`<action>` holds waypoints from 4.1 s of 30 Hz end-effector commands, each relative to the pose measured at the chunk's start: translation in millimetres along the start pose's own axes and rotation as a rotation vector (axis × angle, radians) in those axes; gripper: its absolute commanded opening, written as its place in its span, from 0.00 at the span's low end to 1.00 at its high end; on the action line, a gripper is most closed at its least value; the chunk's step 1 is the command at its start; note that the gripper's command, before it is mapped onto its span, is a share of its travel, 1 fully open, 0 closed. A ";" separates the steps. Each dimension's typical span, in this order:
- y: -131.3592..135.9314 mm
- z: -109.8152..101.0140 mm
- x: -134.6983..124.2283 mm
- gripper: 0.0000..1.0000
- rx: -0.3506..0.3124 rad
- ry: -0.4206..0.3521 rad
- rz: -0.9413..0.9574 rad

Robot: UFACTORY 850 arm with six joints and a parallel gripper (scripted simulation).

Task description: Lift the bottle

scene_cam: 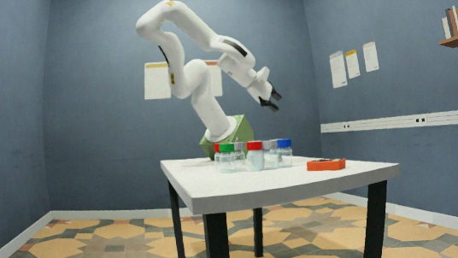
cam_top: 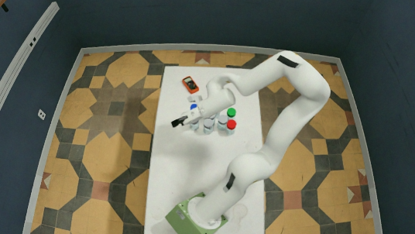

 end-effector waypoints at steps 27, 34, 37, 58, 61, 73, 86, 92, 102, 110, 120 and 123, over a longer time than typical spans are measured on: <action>16.2 -30.3 43.8 0.79 -0.349 0.114 0.459; 17.3 -38.5 49.0 0.79 -0.405 0.141 0.546; 17.6 -42.8 51.3 0.79 -0.433 0.155 0.590; 14.7 -77.2 60.9 0.79 -0.618 0.264 0.898; 13.1 -84.5 61.5 0.79 -0.653 0.286 0.956; 6.8 -105.7 61.4 0.79 -0.747 0.350 1.117; -3.0 -129.9 58.4 0.79 -0.847 0.420 1.283; -5.5 -135.4 57.3 0.79 -0.869 0.436 1.318; -4.7 -133.6 57.6 0.79 -0.860 0.430 1.307; -4.7 -133.6 57.6 0.79 -0.860 0.430 1.307; -4.7 -133.6 57.6 0.79 -0.861 0.431 1.307; -4.7 -133.6 57.6 0.79 -0.861 0.431 1.307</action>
Point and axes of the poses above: the point where the finger pads meet when closed, its own z axis out along the fingers, its own y axis across the jaws, x = y × z, the point moved 8 cm from there along -z, back along the fingers, and after that the axes turned 10 degrees about z, right-handed, at the moved point
